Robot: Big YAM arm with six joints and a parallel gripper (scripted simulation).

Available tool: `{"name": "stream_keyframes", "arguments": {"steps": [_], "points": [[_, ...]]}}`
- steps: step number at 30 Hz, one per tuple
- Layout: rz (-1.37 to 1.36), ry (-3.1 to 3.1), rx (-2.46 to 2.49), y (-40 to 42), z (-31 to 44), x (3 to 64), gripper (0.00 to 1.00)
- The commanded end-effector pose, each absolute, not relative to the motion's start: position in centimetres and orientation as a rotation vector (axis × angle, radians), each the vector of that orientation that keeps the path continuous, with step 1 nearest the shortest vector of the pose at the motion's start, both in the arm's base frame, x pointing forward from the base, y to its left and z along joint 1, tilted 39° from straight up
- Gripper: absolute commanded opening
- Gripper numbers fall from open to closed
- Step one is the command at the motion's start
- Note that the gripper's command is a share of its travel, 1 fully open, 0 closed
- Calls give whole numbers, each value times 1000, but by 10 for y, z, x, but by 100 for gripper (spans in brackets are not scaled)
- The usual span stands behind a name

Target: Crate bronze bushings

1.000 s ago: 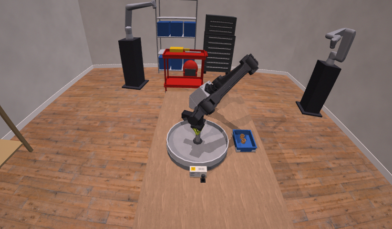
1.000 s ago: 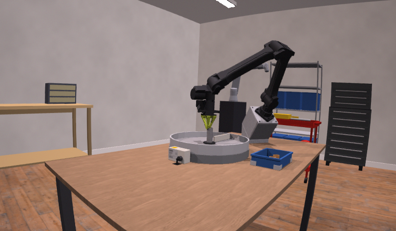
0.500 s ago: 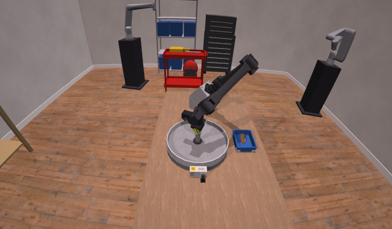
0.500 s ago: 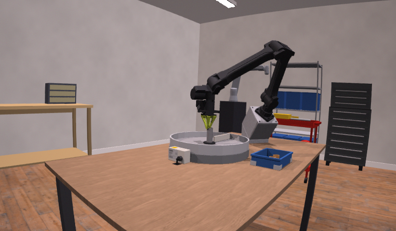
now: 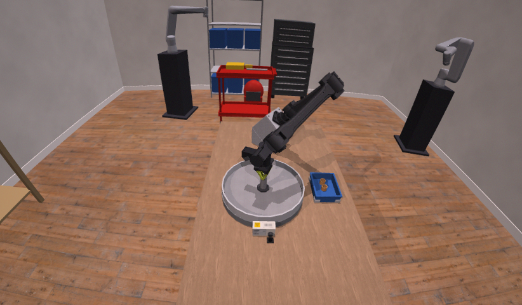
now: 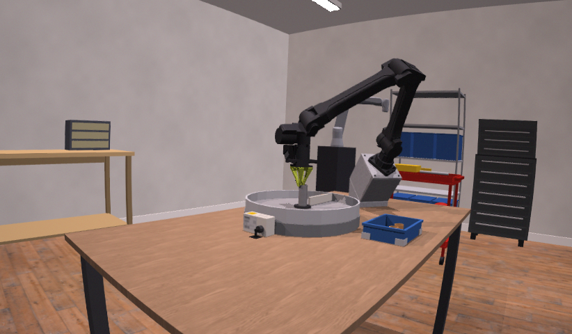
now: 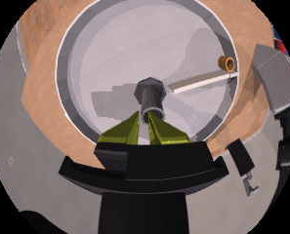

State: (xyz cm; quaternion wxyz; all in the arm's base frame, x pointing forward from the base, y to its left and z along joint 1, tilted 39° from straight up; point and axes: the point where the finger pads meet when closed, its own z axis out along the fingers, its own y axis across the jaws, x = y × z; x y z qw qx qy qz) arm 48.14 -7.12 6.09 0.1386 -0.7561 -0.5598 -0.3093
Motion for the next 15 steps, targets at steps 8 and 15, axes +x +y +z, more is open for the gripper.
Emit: {"name": "stream_keyframes", "arguments": {"steps": [8, 15], "points": [[-952, -1649, -2217, -100, 99, 488, 13], [-953, -1649, -2217, -107, 110, 483, 13]]}}
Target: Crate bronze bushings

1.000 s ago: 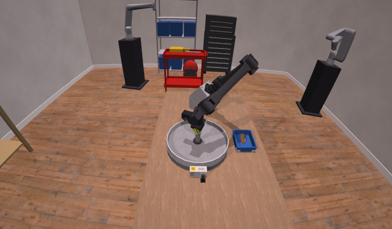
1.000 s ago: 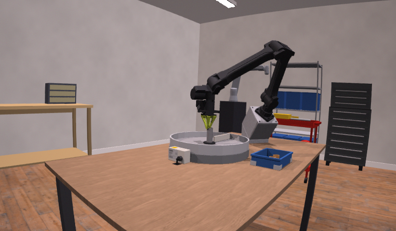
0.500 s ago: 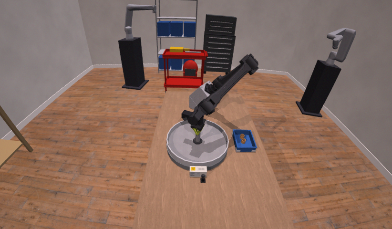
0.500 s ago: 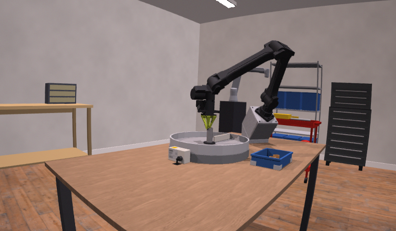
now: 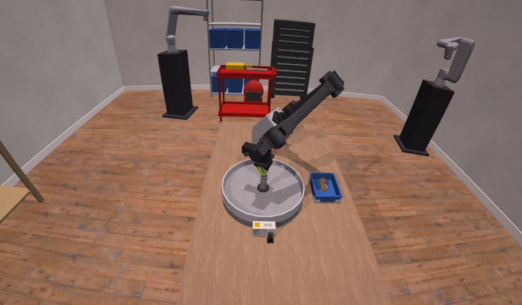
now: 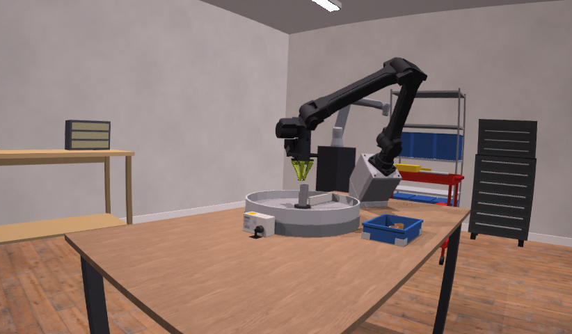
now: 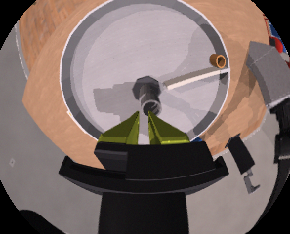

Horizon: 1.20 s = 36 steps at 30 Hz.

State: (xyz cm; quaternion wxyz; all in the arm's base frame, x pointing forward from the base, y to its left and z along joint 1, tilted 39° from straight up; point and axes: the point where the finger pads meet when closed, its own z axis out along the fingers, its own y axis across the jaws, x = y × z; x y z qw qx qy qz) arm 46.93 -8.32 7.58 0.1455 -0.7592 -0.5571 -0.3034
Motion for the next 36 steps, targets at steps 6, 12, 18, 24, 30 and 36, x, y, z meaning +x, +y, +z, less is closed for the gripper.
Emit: {"name": "stream_keyframes", "arguments": {"steps": [6, 12, 18, 24, 30, 36], "points": [[-937, -1641, -2212, -104, 105, 476, 13], [-934, -1634, -2214, -104, 104, 476, 13], [-934, -1634, -2214, -104, 104, 476, 13], [-934, -1634, -2214, -104, 104, 476, 13], [-934, -1634, -2214, -104, 104, 476, 13], [-934, -1634, -2214, -104, 104, 476, 13]]}}
